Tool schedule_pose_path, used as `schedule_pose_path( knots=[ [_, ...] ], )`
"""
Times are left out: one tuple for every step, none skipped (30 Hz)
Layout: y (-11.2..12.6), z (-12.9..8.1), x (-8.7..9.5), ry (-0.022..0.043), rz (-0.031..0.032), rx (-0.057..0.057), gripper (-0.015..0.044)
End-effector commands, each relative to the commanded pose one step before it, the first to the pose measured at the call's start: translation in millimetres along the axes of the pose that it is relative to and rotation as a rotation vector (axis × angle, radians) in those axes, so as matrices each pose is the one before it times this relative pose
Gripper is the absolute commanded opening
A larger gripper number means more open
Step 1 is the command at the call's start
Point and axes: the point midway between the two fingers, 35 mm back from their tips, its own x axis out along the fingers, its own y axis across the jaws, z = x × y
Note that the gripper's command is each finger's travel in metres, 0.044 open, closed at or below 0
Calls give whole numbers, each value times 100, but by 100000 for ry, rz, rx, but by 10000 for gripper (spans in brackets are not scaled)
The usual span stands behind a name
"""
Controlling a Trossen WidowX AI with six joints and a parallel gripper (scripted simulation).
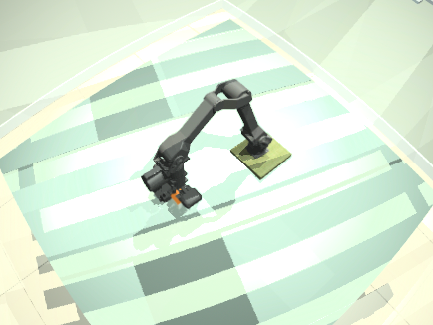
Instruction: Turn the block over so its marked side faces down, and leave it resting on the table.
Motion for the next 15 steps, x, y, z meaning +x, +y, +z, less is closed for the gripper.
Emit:
schedule_pose_path(
  knots=[
    [-25, -11, 42, 46, -97, -354, 78],
    [0, 0, 0, 0, 0, 0, 71],
    [0, 0, 0, 0, 0, 0, 64],
    [0, 5, -97, -1, 1, 0, 38],
    [0, 14, -292, -2, 2, 0, 12],
    [0, 17, -488, -3, 3, 0, 0],
    [0, 9, -620, -2, 4, 0, 0],
    [1, -5, -623, -1, 4, 0, 0],
    [1, -14, -493, 0, 3, 0, 0],
    [1, -12, -297, 0, 2, 0, 0],
    [0, -5, -99, 0, 1, 0, 0],
    [0, 0, 0, 0, 0, 0, 0],
    [0, 0, 0, 0, 0, 0, 0],
    [0, 4, 10, -257, 10, 5, 0],
    [1, 12, 31, -772, 29, 14, 0]
  ],
)
